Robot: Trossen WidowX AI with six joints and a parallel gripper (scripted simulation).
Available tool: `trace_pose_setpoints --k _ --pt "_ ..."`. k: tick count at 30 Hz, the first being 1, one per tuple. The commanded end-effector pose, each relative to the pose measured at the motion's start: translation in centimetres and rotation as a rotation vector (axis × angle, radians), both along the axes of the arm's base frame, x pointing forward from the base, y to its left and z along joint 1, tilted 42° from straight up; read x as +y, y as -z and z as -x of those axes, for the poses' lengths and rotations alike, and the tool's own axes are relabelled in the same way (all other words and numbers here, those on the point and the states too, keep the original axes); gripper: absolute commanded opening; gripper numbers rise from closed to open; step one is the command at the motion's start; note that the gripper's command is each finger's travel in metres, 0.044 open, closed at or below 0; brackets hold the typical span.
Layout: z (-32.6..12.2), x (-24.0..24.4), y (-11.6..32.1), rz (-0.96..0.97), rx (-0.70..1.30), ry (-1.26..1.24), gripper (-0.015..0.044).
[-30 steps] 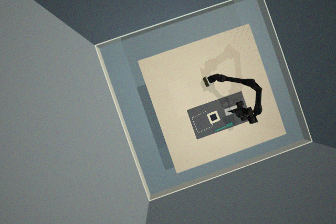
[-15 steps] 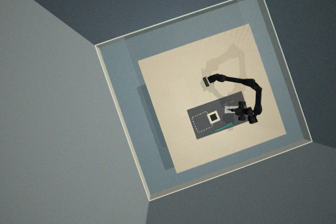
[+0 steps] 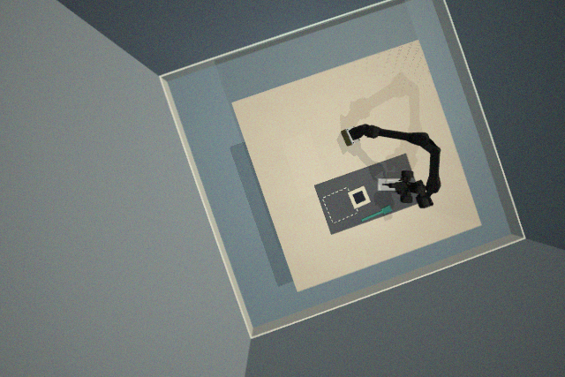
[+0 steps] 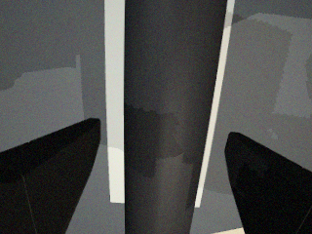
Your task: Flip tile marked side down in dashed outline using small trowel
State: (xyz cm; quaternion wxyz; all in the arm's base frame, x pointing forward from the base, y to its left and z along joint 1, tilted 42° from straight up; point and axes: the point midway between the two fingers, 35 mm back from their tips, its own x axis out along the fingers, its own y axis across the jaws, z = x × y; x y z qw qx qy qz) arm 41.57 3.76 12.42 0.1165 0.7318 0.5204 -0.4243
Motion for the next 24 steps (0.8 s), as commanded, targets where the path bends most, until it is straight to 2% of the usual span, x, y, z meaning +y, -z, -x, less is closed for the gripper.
trace_pose_setpoints --k 1,10,15,21,22,24 --pt "0.0 0.0 0.0 -0.002 0.006 0.003 0.027" --pt "0.0 0.0 0.0 -0.002 0.006 0.003 0.027" --pt "0.7 -2.7 -3.1 -0.003 0.006 0.003 0.027" --pt "0.8 -2.8 -3.3 -0.003 0.006 0.003 0.027" --pt "0.7 -3.0 -3.2 -0.002 0.002 0.014 0.0296" --pt "0.8 -3.6 -3.9 -0.002 0.002 0.014 0.03"
